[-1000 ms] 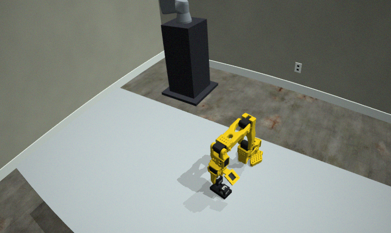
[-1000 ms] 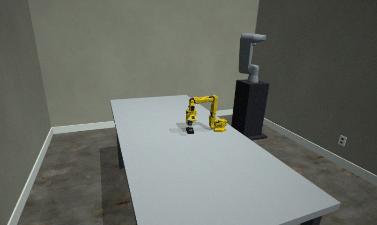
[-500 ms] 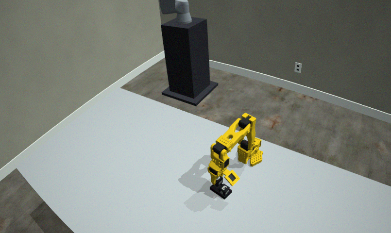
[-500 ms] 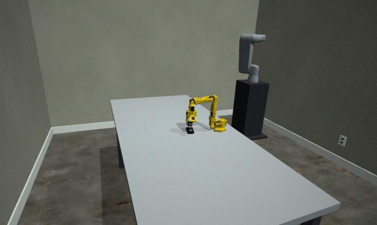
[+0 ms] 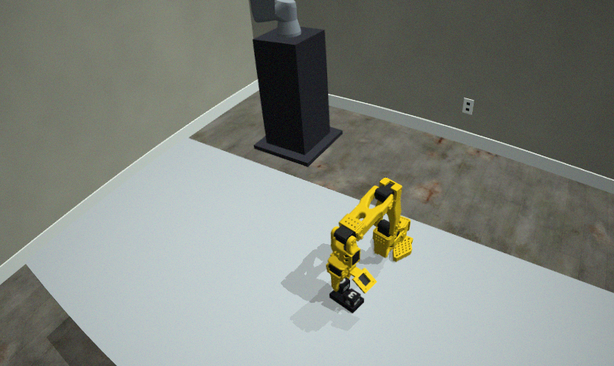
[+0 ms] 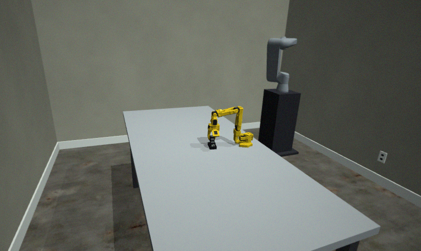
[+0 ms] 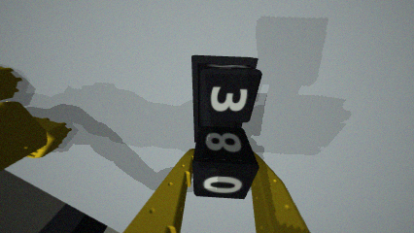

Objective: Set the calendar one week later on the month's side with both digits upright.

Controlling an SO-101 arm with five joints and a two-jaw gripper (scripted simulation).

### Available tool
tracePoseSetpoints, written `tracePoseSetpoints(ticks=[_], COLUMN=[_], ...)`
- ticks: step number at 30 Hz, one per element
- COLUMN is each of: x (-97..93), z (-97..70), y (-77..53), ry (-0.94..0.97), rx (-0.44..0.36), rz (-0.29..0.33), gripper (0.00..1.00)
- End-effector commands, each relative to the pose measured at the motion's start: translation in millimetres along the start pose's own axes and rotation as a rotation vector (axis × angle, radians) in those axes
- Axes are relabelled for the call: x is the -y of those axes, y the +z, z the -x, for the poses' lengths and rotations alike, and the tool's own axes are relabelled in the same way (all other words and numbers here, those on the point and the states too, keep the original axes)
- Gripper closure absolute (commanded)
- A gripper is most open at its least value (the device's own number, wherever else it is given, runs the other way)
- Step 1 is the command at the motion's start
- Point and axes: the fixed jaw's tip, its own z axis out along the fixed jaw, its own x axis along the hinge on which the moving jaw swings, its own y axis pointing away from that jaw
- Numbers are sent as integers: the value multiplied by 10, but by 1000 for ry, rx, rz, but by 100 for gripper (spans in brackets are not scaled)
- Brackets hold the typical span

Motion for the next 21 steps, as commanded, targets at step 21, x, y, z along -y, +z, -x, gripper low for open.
tracePoseSetpoints(ticks=[21], x=[39], z=[-9], y=[55], ry=[5], rx=[1], rz=[-32], gripper=[100])
